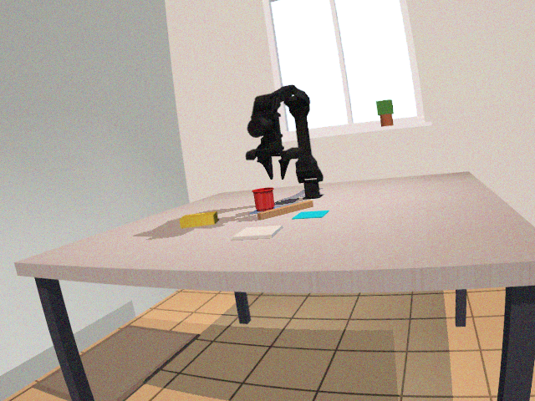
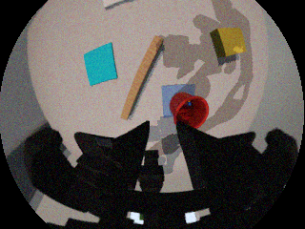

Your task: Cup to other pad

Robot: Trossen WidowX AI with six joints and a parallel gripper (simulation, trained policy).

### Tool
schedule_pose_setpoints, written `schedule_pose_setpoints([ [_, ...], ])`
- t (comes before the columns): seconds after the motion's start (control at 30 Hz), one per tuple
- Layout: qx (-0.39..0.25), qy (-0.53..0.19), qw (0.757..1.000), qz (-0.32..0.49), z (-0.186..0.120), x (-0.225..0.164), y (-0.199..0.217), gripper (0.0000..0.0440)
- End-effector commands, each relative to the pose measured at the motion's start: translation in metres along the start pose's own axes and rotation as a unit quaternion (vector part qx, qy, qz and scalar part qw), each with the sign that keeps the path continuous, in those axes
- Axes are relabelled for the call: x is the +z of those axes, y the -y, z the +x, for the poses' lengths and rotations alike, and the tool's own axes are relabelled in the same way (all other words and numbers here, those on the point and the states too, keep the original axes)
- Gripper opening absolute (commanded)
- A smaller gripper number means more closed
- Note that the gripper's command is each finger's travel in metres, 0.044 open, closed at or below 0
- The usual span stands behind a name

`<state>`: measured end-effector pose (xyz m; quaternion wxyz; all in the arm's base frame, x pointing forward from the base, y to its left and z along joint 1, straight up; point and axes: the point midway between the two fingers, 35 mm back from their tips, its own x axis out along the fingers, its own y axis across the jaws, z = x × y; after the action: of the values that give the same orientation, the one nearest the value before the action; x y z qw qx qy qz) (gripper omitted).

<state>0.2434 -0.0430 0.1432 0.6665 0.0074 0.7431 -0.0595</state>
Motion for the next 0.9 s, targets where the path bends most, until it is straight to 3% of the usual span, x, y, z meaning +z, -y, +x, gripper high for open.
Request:
schedule_pose_setpoints([
  [0.0,-0.002,-0.010,1.000,-0.007,0.010,0.001,0.006,0.0184],
  [0.87,0.015,-0.038,0.993,-0.107,0.070,0.000,0.025,0.0197],
])
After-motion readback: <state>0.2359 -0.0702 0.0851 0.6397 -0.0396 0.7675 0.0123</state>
